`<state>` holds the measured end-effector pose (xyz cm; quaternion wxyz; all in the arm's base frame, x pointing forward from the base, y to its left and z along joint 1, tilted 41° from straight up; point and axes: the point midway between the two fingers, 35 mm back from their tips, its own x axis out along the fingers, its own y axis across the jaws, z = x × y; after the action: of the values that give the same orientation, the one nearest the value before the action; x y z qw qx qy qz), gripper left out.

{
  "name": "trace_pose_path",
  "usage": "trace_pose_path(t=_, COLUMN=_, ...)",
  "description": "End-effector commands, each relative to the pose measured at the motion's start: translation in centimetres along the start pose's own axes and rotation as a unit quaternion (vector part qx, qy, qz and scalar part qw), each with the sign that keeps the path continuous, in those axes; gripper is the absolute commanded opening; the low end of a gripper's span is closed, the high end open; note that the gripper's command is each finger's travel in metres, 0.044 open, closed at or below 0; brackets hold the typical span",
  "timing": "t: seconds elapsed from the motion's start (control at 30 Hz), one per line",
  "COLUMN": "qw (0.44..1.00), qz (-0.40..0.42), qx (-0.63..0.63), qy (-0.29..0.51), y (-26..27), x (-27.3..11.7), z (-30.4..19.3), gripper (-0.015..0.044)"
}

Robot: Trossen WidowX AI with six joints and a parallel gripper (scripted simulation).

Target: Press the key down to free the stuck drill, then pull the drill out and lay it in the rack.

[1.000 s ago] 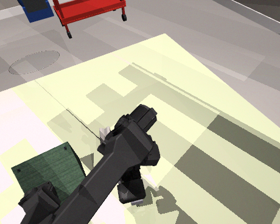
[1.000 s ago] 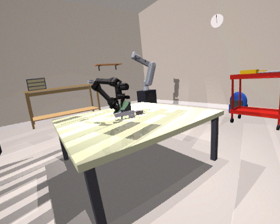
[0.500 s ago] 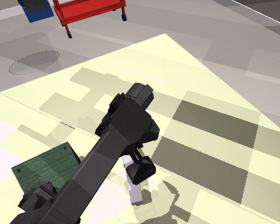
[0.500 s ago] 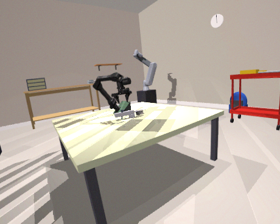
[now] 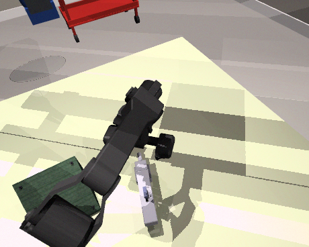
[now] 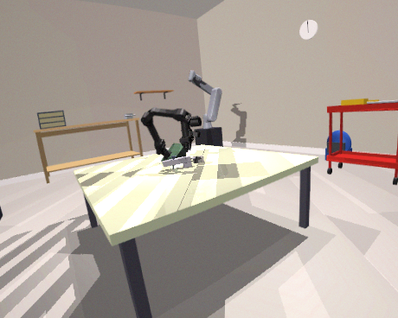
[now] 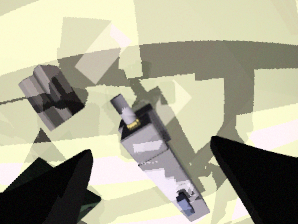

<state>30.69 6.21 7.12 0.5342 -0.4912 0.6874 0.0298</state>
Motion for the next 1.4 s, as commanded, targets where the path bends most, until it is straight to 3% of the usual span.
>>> trace_pose_path(t=0.0, qw=0.973, qz=0.011, qx=-0.23, qy=0.01, y=3.1, x=3.5, z=3.6, gripper=0.044)
trace_pose_path(t=0.73, qw=0.973, qz=0.011, qx=-0.23, qy=0.01, y=3.1, x=3.5, z=3.6, gripper=0.044)
trace_pose_path(t=1.37, qw=0.973, qz=0.011, qx=-0.23, qy=0.01, y=2.7, x=6.4, z=2.9, gripper=0.044)
